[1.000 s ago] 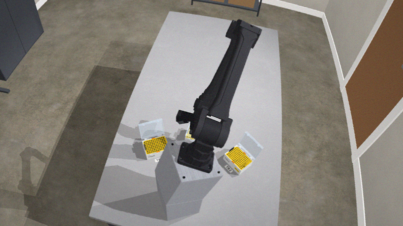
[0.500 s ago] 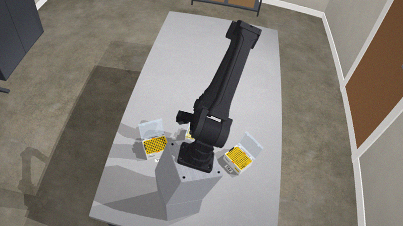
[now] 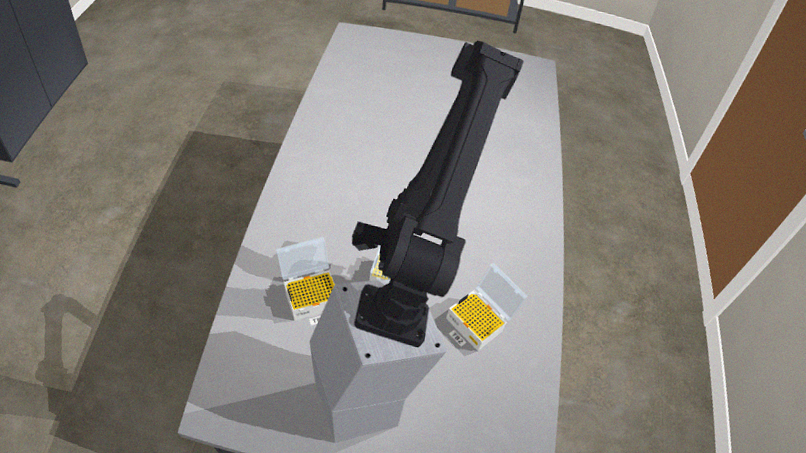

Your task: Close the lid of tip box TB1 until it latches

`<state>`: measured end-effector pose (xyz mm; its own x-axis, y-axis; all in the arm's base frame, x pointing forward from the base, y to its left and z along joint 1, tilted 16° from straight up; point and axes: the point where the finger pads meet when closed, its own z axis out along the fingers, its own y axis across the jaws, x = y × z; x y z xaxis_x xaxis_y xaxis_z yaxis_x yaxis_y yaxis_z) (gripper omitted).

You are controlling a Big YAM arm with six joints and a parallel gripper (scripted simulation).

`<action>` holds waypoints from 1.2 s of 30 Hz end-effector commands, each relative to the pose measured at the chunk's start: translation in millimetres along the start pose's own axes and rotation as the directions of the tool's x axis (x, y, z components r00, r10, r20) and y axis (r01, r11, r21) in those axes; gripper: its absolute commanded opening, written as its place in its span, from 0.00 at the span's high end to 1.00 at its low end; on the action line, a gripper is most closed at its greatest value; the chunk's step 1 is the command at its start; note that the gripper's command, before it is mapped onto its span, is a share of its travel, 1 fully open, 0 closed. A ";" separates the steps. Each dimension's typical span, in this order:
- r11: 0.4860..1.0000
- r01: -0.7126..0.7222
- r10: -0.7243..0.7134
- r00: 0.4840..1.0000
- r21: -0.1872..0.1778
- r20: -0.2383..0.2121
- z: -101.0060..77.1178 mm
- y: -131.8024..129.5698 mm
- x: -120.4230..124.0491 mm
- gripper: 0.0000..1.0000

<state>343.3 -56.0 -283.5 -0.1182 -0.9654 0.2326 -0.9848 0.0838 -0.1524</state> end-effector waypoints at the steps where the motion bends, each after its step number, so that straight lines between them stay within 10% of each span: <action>1: 1.000 0.004 -0.004 1.000 0.020 0.008 -4.6 -4.6 0.6 1.00; 36: 1.000 0.005 -0.005 1.000 0.006 0.008 -21.6 1.6 -3.6 1.00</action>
<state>340.1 -53.8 -277.7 -0.1119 -0.9661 0.2326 -0.9858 0.0784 -0.1486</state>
